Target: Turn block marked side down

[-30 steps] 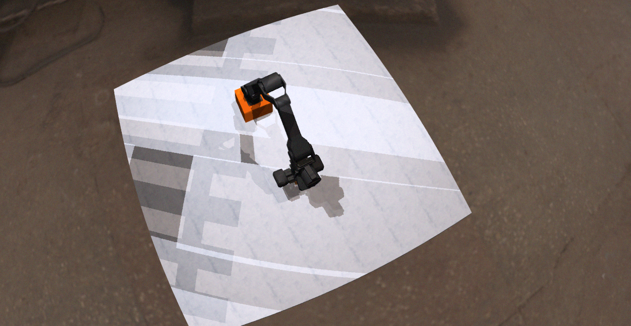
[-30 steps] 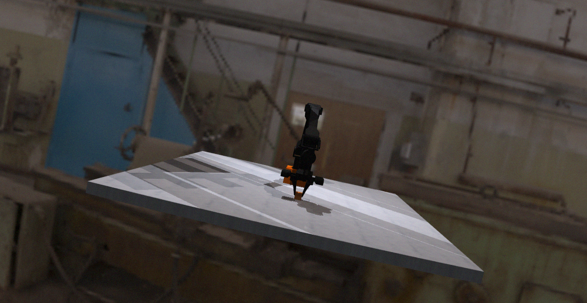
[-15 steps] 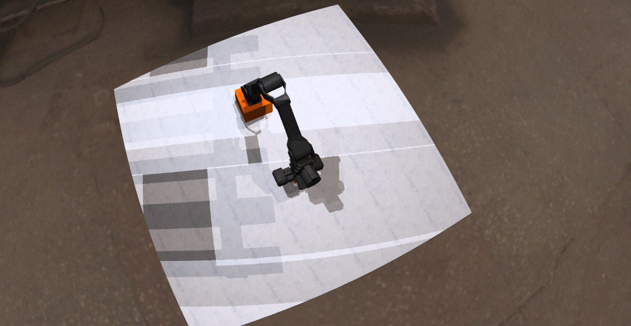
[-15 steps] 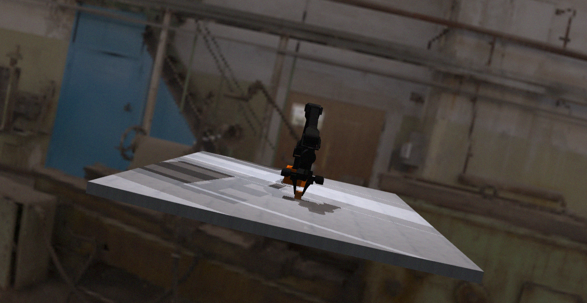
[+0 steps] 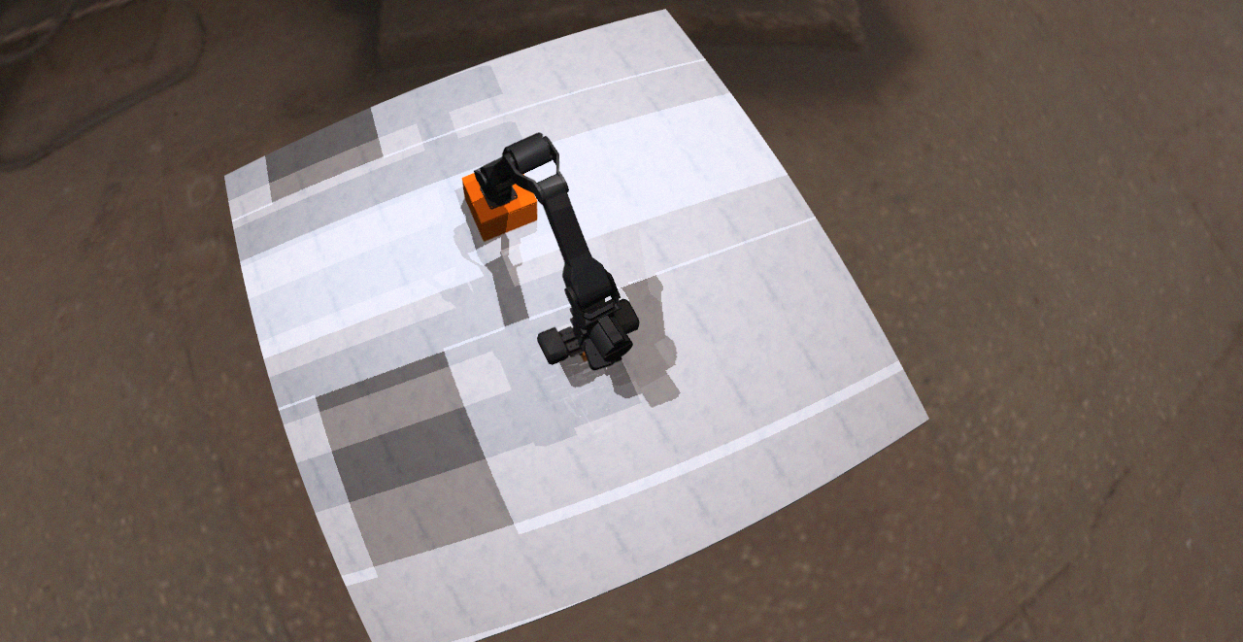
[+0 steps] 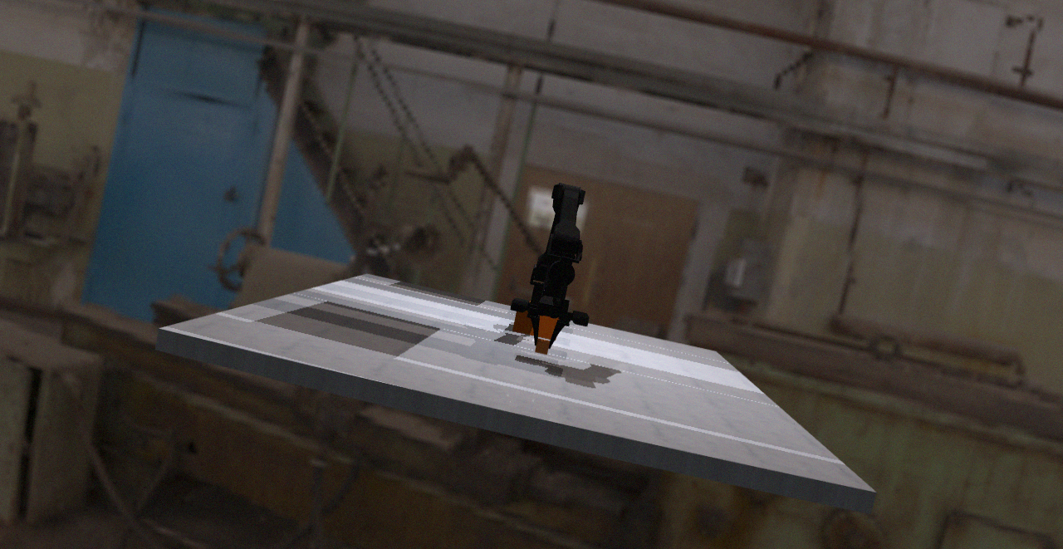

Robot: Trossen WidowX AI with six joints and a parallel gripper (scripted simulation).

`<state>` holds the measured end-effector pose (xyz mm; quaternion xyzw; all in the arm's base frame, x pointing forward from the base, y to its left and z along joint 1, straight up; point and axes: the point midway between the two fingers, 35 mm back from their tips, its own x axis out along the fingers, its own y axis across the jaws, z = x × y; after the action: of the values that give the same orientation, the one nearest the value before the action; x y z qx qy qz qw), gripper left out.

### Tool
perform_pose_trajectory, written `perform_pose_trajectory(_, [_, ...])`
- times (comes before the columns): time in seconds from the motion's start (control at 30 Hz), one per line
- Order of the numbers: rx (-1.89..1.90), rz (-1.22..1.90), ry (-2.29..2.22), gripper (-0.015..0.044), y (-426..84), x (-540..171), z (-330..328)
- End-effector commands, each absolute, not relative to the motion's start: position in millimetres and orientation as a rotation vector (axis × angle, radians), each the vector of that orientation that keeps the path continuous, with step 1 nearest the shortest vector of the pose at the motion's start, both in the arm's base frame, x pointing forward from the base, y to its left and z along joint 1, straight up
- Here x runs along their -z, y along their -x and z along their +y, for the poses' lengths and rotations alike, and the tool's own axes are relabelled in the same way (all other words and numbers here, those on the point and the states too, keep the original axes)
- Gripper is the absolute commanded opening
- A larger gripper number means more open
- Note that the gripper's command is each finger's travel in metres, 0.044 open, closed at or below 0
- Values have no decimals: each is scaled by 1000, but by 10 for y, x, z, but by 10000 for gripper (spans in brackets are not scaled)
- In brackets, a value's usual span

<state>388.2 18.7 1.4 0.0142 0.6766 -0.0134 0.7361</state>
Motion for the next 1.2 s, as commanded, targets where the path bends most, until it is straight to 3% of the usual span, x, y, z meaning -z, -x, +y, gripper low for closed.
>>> perform_pose_trajectory(0.0, [29,1422,-23,0,-3892,-18,184])
perform_pose_trajectory(1.17, [32,997,-18,0,-3838,57,185])
